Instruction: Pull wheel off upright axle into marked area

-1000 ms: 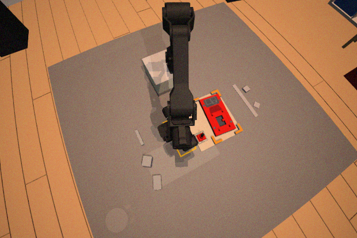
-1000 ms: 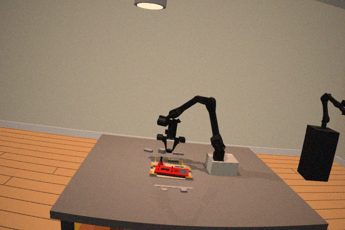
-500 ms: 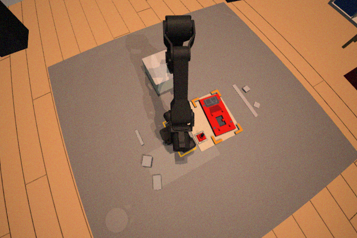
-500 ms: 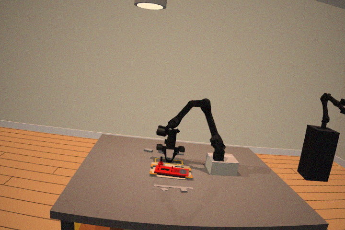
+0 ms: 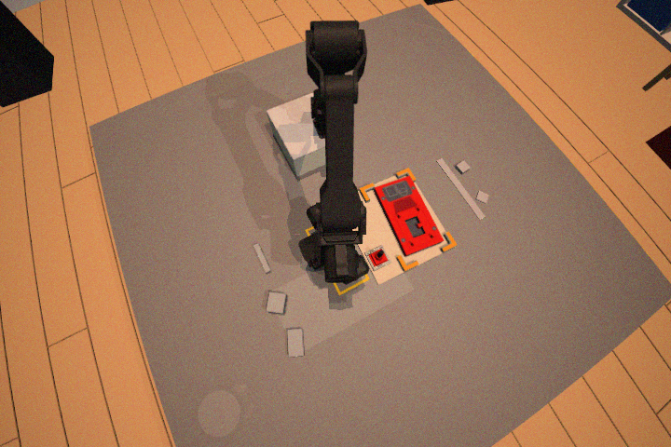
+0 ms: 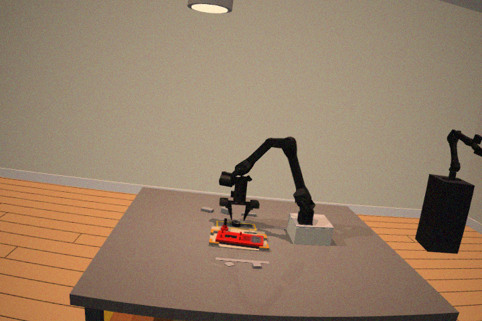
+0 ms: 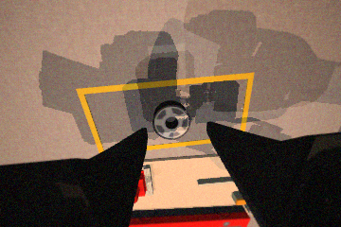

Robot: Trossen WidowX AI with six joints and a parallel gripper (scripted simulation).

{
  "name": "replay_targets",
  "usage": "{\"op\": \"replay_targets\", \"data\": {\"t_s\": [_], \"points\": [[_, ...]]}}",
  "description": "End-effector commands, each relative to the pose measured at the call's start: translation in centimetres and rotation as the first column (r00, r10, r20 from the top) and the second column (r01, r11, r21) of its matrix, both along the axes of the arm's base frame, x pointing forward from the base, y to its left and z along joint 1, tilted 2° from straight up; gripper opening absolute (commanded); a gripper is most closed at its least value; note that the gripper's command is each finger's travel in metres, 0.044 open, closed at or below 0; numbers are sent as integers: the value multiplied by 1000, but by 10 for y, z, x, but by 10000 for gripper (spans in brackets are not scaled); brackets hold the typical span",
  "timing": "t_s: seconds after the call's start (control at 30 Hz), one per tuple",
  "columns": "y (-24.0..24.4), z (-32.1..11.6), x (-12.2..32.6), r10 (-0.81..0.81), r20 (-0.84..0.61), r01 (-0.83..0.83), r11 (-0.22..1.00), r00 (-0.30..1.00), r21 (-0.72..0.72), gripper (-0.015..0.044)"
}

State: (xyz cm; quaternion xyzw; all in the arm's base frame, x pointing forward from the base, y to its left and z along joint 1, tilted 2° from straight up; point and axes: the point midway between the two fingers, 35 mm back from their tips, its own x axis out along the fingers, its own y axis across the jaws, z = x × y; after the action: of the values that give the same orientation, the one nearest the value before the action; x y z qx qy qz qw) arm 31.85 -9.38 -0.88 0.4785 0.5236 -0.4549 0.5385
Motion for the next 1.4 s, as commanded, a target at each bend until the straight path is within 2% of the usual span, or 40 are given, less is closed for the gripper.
{"op": "replay_targets", "data": {"t_s": [0.0,0.13,0.17,0.3,0.33,0.6,1.37], "points": [[-1,34,2,2,18,-1,1000,1000,-3,300],[-1,40,1,1,18,-1,1000,1000,-3,300],[-2,34,3,-2,28,3,1000,1000,-9,326],[5,50,-21,-1,23,1,1000,1000,-7,431],[7,55,-29,-1,22,1,1000,1000,-6,440],[23,79,-84,1,11,-1,1000,1000,-1,440],[23,80,-85,1,11,-1,1000,1000,-1,440]]}}
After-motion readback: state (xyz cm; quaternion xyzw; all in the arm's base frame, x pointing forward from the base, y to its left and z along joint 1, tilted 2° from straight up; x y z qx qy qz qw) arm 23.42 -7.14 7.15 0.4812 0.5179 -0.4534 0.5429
